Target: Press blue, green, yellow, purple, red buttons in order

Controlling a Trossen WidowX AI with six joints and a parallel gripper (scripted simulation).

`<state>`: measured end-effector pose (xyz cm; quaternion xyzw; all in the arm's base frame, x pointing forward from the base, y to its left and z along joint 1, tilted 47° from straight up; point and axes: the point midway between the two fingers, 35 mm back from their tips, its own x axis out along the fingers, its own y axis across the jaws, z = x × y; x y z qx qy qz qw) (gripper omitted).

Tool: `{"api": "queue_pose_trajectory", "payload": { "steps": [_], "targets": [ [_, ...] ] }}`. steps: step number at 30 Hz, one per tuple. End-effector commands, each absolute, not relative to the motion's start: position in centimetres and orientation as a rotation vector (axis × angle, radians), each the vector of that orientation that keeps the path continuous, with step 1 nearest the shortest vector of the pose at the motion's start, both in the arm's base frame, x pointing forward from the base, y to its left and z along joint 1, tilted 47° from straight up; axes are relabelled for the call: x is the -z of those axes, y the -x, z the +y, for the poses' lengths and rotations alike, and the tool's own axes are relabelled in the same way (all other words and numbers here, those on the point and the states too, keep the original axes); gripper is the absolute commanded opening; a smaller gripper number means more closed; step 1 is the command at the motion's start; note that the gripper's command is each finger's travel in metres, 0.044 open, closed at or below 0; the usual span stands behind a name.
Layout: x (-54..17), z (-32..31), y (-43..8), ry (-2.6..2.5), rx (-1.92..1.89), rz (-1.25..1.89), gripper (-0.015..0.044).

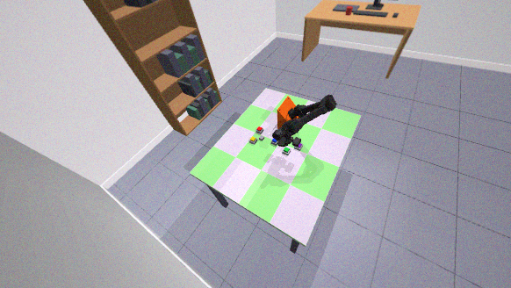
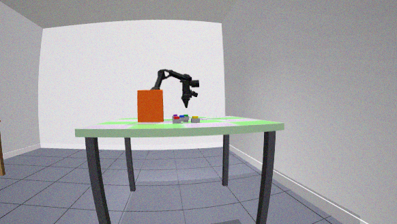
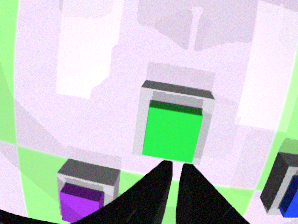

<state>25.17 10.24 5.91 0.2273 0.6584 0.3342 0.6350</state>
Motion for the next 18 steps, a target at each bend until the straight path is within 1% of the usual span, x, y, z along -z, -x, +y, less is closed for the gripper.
{"api": "queue_pose_trajectory", "payload": {
  "steps": [1, 18],
  "targets": [
    [-4.4, 12.1, -24.3, -0.532, -0.769, 1.519, 0.0020],
    [-2.9, 13.6, -24.1, -0.532, -0.768, 1.519, 0.0020]
  ]
}}
